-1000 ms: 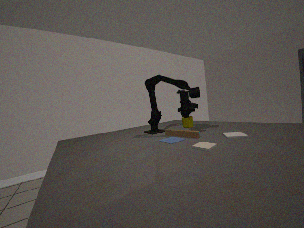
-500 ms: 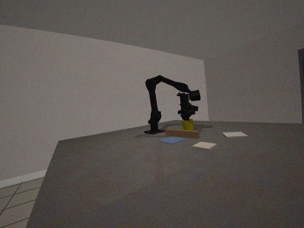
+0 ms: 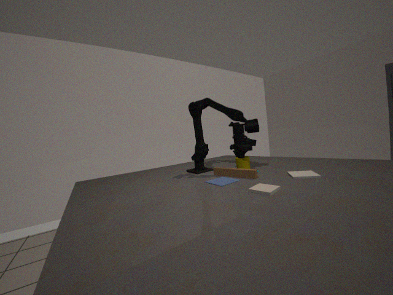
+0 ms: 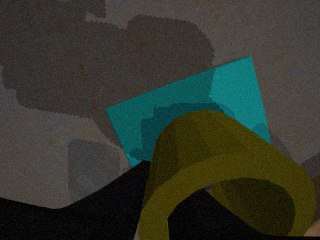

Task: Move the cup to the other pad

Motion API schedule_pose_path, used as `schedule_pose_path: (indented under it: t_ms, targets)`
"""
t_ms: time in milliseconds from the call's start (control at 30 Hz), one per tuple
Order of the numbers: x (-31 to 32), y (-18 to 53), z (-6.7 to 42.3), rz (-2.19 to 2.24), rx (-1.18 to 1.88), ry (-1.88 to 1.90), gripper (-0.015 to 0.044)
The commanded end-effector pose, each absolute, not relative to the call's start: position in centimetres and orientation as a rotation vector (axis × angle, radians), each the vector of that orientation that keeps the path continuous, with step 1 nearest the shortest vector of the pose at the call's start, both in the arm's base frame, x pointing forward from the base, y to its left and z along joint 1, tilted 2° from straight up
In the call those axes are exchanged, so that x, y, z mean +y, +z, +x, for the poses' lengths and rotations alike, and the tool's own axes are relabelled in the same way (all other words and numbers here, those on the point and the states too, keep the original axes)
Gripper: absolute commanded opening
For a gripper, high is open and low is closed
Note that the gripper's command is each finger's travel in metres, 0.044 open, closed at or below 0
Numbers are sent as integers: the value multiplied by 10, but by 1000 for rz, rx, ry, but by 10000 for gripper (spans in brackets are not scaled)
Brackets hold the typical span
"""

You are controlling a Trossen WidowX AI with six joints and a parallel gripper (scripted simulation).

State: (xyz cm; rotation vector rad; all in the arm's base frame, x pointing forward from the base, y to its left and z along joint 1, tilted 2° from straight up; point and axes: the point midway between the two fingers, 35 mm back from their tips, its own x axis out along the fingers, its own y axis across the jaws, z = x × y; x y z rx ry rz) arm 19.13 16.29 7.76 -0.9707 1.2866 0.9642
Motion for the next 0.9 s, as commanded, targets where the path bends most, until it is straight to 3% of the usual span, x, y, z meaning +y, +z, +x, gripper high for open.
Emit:
schedule_pose_path:
  t_ms: [0,200,400,867]
  targets:
    - [163,78,192,-971,1286,964,0]
    - [163,78,192,-971,1286,964,0]
    - [163,78,192,-971,1286,964,147]
    - [163,85,192,-971,1286,963,147]
